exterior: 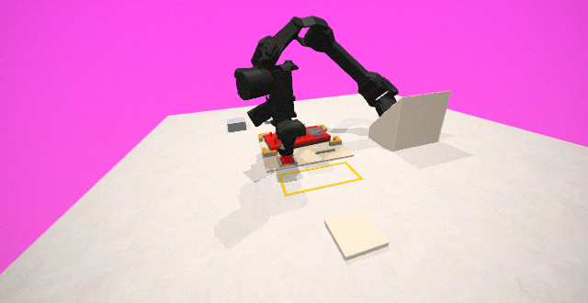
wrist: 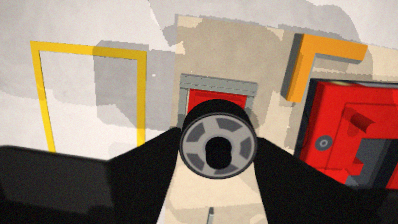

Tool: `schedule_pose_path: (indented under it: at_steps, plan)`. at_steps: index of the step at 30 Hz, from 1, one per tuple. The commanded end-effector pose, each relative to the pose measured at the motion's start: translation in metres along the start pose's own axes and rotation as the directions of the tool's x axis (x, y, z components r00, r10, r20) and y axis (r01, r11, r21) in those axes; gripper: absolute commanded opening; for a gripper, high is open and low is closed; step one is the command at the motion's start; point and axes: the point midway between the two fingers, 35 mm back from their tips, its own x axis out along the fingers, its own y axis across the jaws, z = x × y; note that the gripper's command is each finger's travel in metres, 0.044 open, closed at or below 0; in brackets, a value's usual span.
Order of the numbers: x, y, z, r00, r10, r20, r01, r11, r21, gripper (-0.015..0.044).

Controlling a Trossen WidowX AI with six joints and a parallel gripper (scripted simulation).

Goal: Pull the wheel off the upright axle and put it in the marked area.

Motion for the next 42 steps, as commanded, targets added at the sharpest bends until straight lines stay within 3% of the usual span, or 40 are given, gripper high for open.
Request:
schedule_pose_path:
  at_steps: [1,42]
  plan:
    - [-0.002,0.000,0.001,1.000,0.003,0.002,-0.003,1.000,0.008,0.0000]
    - [-0.016,0.000,0.001,1.000,0.003,0.006,-0.003,1.000,0.004,0.0000]
